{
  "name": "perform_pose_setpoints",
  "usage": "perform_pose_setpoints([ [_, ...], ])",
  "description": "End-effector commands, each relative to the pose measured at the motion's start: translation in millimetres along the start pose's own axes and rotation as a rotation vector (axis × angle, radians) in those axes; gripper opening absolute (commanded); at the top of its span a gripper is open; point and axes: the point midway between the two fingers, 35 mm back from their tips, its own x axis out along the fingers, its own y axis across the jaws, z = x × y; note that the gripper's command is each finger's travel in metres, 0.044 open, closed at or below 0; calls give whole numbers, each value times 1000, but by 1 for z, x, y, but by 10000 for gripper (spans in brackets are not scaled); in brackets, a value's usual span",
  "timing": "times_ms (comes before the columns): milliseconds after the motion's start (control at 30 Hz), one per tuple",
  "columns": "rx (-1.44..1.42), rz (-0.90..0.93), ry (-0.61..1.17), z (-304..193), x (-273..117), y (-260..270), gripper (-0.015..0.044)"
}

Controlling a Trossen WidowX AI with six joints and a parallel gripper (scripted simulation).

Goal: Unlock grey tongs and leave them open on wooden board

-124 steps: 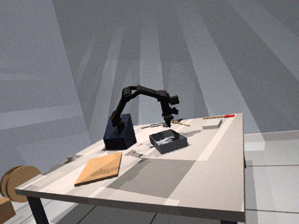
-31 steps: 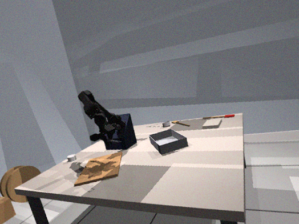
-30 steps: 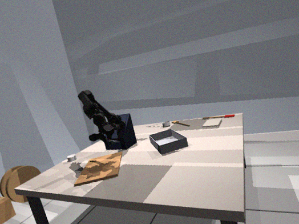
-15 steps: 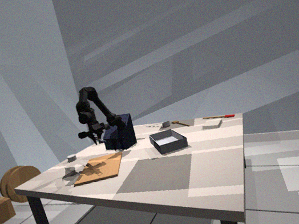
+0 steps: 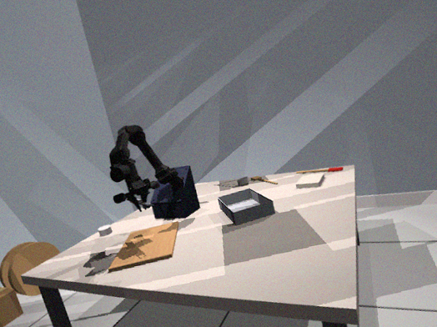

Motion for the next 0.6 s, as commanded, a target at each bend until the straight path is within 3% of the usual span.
perform_pose_setpoints([
  [0,11,32,-46,-3,0,1,-150],
  [567,49,121,-273,-11,-3,5,-150],
])
